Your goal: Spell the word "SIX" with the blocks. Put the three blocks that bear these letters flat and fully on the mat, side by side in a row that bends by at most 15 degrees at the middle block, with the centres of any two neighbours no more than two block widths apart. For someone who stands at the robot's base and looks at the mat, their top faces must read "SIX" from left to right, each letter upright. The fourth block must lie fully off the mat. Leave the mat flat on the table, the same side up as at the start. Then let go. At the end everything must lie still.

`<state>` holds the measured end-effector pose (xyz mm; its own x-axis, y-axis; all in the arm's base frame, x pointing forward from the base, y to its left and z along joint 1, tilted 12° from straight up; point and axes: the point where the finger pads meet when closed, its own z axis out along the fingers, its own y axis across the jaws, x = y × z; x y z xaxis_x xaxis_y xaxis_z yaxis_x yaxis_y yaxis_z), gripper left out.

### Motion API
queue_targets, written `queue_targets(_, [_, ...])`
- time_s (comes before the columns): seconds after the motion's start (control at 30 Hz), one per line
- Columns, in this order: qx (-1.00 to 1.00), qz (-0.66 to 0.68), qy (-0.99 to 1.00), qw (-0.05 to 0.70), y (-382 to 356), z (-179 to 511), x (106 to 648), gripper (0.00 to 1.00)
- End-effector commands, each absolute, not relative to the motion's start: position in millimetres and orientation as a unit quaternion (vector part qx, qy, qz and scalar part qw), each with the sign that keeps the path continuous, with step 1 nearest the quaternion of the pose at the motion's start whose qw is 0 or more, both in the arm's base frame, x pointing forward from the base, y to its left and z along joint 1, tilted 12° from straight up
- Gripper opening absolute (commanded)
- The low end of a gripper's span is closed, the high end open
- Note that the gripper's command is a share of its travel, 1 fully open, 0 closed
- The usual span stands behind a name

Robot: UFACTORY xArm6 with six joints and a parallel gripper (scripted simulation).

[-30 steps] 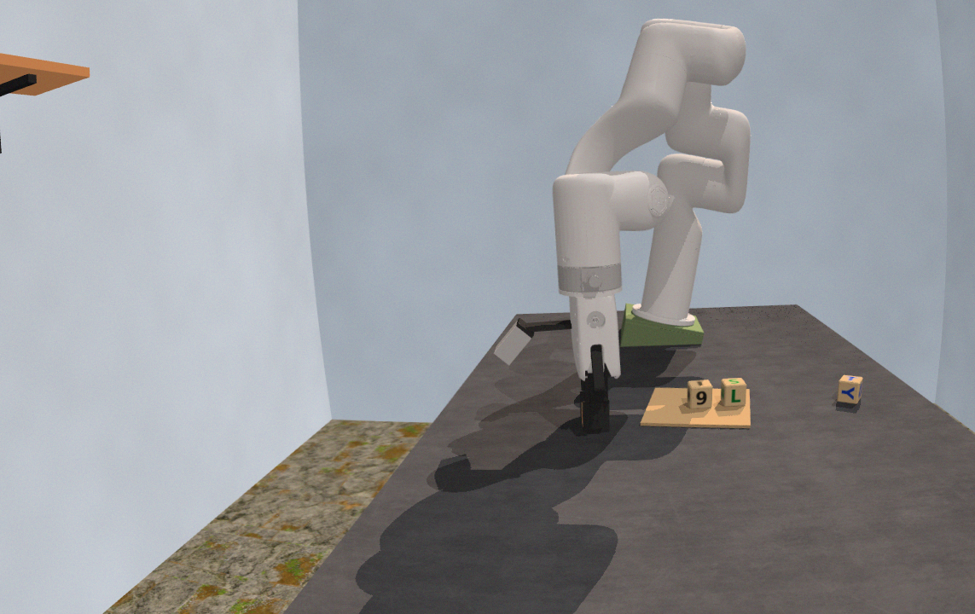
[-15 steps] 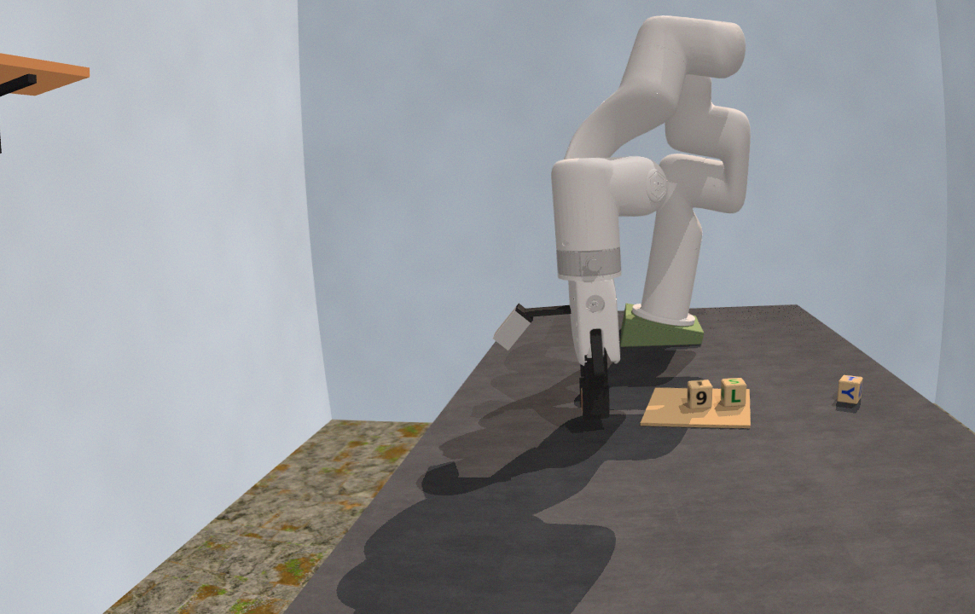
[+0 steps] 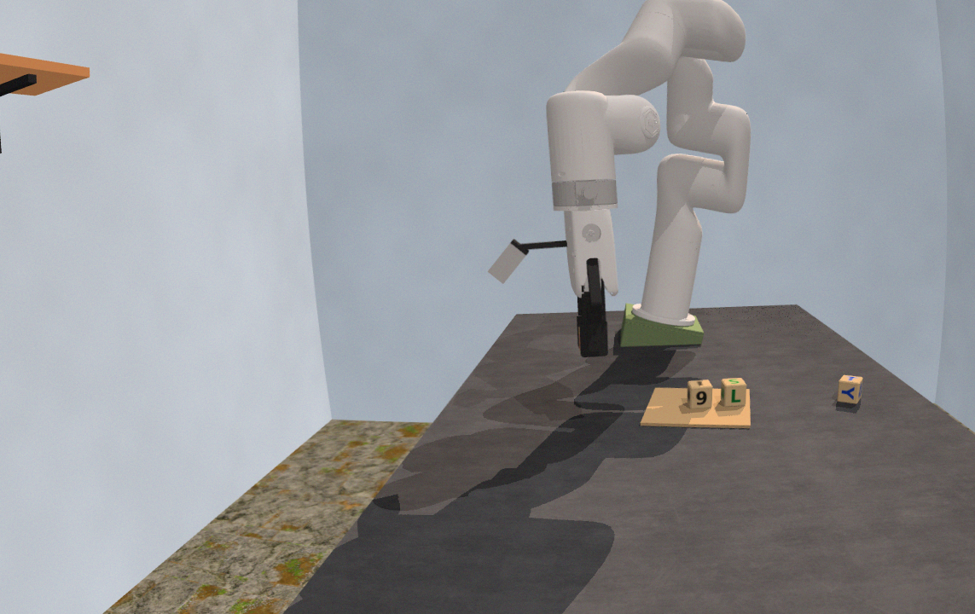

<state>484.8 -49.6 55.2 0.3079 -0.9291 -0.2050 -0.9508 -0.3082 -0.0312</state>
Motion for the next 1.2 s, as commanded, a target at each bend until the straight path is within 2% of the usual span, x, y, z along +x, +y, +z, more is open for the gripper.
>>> queue_targets(0.0, [-0.805,0.074,0.583,0.074,-50,60,486,0.27])
queue_targets(0.23, [-0.803,0.074,0.586,0.074,-44,63,481,0.27])
queue_targets(0.33, [-0.789,0.075,0.605,0.072,-2,76,448,0.27])
queue_targets(0.57, [-0.778,0.077,0.620,0.070,26,83,419,0.27])
queue_targets(1.17, [-0.778,0.077,0.620,0.070,28,80,418,0.27])
